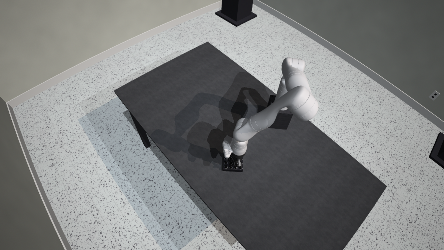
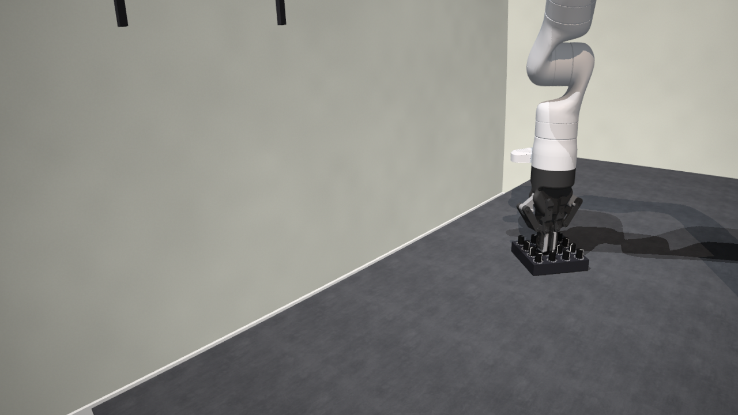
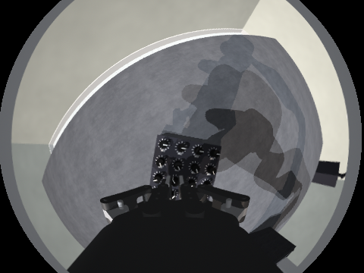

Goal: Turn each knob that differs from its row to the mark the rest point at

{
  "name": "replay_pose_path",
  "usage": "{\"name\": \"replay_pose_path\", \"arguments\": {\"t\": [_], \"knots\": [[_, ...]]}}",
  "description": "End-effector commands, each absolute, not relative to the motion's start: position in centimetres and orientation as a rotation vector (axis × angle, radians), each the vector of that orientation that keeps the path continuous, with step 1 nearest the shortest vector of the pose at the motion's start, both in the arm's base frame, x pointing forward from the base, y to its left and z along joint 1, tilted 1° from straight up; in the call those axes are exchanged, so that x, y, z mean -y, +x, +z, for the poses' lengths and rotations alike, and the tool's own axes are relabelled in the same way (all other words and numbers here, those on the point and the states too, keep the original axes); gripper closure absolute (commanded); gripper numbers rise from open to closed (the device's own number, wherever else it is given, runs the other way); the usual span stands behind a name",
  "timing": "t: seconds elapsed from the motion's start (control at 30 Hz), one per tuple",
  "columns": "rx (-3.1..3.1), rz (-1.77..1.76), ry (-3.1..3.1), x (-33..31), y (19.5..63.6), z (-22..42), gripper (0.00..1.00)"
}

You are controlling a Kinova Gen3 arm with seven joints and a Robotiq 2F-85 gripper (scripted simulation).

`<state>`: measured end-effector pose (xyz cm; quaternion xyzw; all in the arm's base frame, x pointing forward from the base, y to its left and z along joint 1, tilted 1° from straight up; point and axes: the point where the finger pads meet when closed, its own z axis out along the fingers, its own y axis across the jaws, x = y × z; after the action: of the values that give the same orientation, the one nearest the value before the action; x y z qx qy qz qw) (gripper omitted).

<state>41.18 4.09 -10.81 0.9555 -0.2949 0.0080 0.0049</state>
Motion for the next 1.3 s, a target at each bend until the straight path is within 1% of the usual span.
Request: {"name": "replay_pose_path", "arguments": {"t": [0.0, 0.4, 1.27], "knots": [[0.883, 0.026, 3.006, -4.08, 41.19, -10.81, 0.92], [0.620, 0.024, 3.069, -4.08, 41.19, -10.81, 0.92], [-0.226, 0.019, 3.119, -4.08, 41.20, -10.81, 0.92]]}}
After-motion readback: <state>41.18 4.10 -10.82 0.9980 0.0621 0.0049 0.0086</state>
